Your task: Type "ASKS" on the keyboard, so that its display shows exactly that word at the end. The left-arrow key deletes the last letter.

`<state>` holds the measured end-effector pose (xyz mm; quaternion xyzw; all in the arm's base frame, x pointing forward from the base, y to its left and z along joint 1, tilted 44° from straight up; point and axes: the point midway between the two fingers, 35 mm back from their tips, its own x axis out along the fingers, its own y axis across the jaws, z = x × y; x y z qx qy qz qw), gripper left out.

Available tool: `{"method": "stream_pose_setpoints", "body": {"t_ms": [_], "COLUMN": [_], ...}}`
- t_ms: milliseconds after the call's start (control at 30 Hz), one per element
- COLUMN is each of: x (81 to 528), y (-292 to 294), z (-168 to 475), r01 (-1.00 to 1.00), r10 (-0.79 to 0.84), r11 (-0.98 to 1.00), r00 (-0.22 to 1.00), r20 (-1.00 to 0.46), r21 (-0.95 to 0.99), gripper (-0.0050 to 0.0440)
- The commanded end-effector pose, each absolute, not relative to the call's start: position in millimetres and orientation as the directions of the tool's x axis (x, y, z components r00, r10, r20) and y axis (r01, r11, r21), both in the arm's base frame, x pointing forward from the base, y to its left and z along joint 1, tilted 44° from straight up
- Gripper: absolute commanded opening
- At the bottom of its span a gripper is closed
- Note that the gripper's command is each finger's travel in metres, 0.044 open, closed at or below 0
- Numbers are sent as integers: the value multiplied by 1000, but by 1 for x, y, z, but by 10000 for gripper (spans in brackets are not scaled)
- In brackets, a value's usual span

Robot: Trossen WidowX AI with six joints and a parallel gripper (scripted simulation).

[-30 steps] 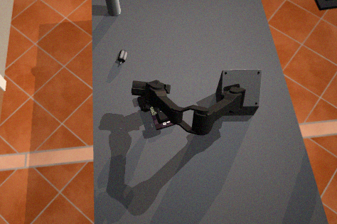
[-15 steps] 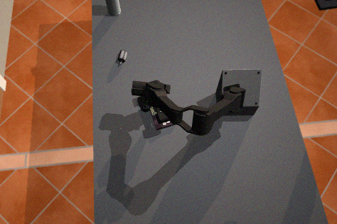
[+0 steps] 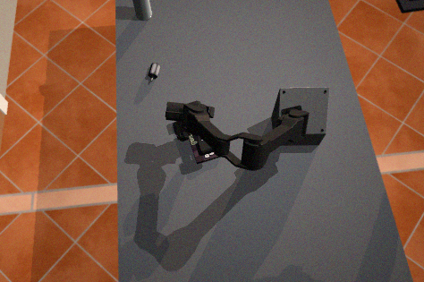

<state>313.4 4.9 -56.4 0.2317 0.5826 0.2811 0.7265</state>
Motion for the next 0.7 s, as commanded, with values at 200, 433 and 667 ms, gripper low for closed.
{"method": "stream_pose_setpoints", "body": {"t_ms": [200, 433, 667], "x": [314, 308, 270], "y": [-20, -17, 2], "z": [-28, -26, -25], "r01": [-157, -155, -150], "r10": [669, 671, 676], "r11": [743, 741, 737], "r00": [180, 181, 170], "r20": [-721, -719, -717], "r21": [650, 653, 659], "gripper": [-50, -50, -50]}}
